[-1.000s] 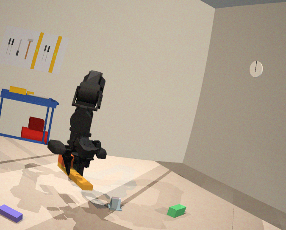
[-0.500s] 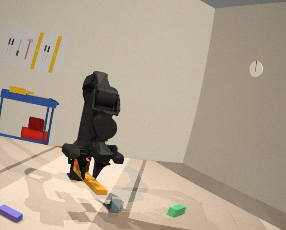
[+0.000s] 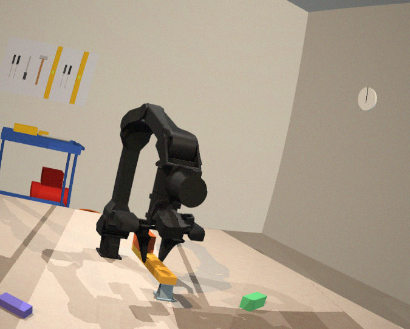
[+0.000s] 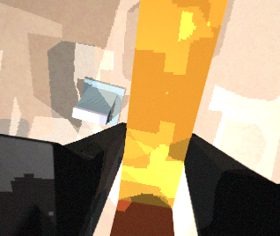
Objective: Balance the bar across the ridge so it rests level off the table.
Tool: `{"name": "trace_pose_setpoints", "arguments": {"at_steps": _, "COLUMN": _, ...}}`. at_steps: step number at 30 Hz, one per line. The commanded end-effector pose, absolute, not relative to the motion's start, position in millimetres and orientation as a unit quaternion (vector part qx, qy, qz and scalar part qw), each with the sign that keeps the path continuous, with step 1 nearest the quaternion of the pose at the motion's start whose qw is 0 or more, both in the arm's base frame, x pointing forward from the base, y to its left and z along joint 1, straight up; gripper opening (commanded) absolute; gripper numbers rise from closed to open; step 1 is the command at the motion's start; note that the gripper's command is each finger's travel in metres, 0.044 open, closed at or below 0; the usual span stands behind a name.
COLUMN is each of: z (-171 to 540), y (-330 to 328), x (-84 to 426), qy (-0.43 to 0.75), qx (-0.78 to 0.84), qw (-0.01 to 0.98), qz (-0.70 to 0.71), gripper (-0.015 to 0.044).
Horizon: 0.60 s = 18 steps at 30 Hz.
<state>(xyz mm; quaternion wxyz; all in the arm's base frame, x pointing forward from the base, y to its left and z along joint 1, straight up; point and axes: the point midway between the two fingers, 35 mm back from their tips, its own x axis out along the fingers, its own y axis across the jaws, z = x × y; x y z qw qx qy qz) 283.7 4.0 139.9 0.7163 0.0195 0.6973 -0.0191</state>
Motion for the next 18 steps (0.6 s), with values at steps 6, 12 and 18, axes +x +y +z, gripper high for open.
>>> {"name": "trace_pose_setpoints", "arguments": {"at_steps": 6, "z": 142, "y": 39, "x": 291, "qy": 0.694, "qx": 0.05, "qw": 0.717, "qz": -0.046, "gripper": 0.0}}
{"name": "trace_pose_setpoints", "arguments": {"at_steps": 12, "z": 142, "y": 57, "x": 292, "qy": 0.693, "qx": 0.066, "qw": 0.715, "qz": -0.059, "gripper": 0.0}}
{"name": "trace_pose_setpoints", "arguments": {"at_steps": 18, "z": 138, "y": 58, "x": 293, "qy": 0.693, "qx": 0.066, "qw": 0.715, "qz": -0.06, "gripper": 0.0}}
